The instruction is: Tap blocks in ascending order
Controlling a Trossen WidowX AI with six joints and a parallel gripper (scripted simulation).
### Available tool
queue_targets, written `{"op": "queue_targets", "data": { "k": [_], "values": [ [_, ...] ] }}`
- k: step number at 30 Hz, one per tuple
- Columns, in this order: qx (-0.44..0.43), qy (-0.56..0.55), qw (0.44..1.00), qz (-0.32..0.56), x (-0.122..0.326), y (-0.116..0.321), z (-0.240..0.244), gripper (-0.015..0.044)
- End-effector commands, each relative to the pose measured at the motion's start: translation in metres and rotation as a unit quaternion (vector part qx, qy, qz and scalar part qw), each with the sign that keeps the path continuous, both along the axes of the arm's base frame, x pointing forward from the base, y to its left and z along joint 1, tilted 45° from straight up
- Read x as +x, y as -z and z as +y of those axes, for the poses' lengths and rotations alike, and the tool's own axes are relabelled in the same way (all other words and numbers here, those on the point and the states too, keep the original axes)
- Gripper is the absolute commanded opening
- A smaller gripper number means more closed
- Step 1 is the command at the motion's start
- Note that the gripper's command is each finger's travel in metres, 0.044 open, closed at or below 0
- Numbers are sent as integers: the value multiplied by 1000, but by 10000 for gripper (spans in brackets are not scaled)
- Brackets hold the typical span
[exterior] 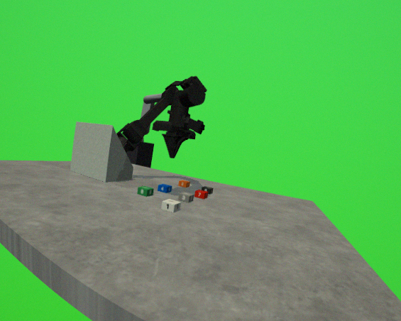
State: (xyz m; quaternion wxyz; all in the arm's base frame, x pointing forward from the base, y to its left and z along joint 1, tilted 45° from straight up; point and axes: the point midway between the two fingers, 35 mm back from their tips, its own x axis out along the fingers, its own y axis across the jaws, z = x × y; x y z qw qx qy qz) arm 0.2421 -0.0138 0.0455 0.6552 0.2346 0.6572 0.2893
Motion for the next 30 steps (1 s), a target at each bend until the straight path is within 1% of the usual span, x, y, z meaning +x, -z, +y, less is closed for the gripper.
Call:
{"op": "queue_targets", "data": {
  "k": [1, 3, 30],
  "values": [
    [8, -4, 1000, 8, -8, 34, 40, 20],
    [9, -5, 1000, 8, -10, 41, 47, 20],
    [9, -5, 1000, 8, -12, 62, 69, 20]
  ]
}}
